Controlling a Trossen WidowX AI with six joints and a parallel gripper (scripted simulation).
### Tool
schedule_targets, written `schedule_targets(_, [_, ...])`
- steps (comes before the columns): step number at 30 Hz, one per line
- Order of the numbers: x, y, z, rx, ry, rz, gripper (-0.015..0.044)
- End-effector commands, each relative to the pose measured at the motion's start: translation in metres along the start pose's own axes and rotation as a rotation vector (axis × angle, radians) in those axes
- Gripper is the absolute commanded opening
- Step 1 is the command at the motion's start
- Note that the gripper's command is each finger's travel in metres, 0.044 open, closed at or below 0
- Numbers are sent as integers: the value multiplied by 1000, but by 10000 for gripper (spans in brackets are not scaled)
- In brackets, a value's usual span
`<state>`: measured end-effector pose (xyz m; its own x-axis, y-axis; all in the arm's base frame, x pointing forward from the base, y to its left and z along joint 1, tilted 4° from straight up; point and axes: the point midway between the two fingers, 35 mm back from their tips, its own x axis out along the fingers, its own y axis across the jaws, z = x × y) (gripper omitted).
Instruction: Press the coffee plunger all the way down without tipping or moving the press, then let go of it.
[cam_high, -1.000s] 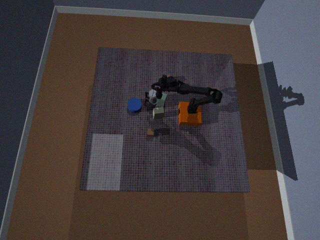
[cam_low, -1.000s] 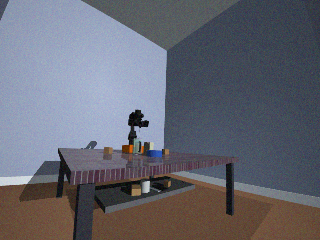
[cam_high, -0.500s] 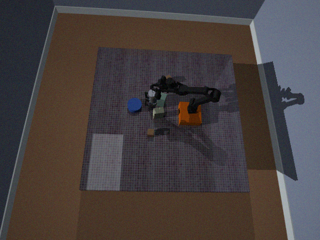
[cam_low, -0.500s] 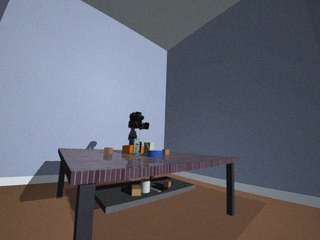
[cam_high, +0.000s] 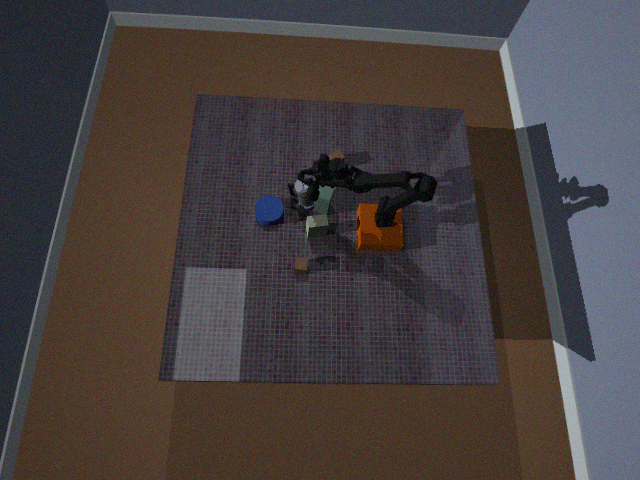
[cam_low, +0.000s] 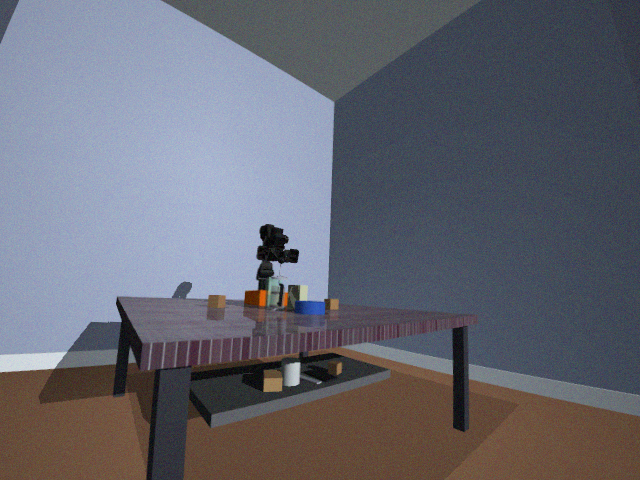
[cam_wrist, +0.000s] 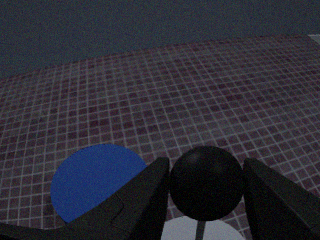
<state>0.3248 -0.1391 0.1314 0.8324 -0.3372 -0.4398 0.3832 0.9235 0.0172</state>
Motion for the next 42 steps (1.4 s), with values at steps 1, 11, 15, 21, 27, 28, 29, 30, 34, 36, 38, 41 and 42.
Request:
schedule_targets(1, [8, 0, -40, 10, 111, -4, 114])
schedule_targets(11, [18, 1, -38, 10, 110, -3, 114])
schedule_targets(15, [20, 1, -36, 10, 110, -3, 114])
schedule_targets(21, [22, 1, -33, 10, 110, -3, 114])
schedule_targets(27, [23, 1, -32, 10, 109, -3, 114])
schedule_targets(28, [24, 1, -31, 10, 109, -3, 114])
schedule_targets(29, [24, 1, -31, 10, 109, -3, 114])
schedule_targets(30, [24, 1, -31, 10, 109, -3, 114])
schedule_targets(34, [25, 1, -30, 10, 109, -3, 114])
schedule_targets(36, [25, 1, -30, 10, 109, -3, 114])
schedule_targets(38, [26, 1, -29, 10, 109, -3, 114])
schedule_targets(41, [26, 1, -29, 10, 109, -3, 114])
schedule_targets(42, [26, 1, -29, 10, 109, -3, 114])
